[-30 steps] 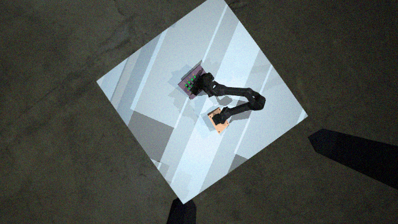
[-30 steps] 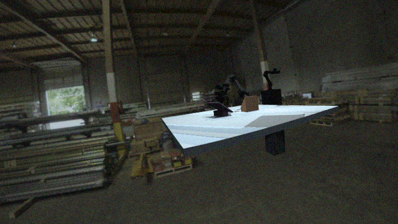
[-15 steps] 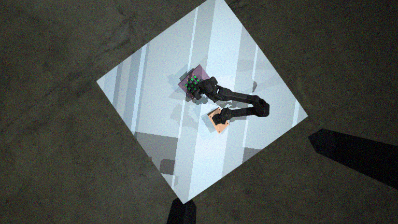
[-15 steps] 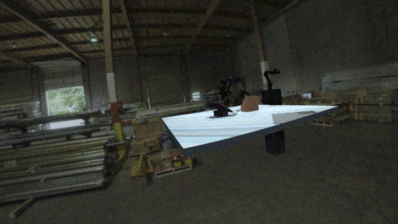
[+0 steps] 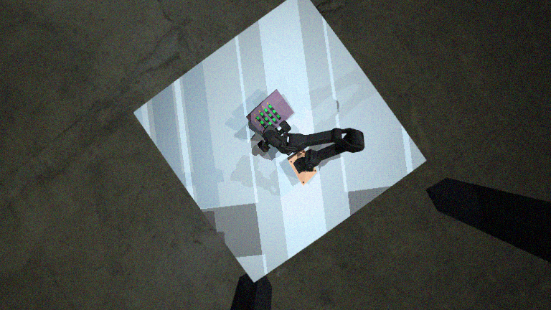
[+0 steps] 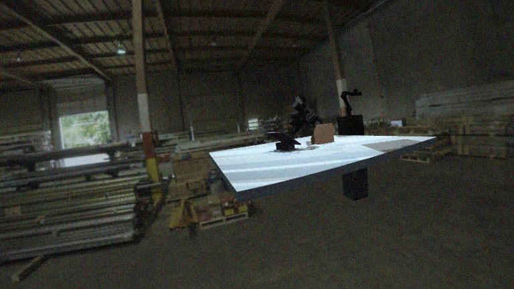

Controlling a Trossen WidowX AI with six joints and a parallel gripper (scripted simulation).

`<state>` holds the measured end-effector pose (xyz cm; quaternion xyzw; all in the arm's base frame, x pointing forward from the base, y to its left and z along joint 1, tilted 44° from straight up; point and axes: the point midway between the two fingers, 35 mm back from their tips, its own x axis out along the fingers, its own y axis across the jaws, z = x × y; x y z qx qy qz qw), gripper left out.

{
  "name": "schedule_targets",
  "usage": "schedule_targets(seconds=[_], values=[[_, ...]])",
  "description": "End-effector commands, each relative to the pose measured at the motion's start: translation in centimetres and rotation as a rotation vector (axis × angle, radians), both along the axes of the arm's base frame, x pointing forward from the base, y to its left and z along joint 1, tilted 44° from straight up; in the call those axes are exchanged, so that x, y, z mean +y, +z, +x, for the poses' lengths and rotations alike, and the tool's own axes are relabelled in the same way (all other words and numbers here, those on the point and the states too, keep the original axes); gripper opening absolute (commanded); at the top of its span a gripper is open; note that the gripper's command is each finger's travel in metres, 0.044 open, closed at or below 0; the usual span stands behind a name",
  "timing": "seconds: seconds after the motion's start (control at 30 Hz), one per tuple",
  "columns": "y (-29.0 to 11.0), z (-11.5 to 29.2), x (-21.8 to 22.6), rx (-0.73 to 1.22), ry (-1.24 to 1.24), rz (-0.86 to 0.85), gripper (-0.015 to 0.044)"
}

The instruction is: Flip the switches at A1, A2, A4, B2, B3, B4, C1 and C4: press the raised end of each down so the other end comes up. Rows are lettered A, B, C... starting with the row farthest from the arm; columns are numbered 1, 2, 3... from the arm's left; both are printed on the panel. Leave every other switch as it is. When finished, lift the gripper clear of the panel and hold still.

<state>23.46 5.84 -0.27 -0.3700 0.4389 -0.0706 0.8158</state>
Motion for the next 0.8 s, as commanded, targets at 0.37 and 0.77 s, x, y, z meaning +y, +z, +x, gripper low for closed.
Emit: schedule_targets(seconds=[0.37, 0.77], values=[[-2.1, 1.5, -1.8, 0.018, -0.015, -0.013, 0.0000], [-3.0, 2.3, -2.3, 0.018, -0.015, -0.013, 0.0000]])
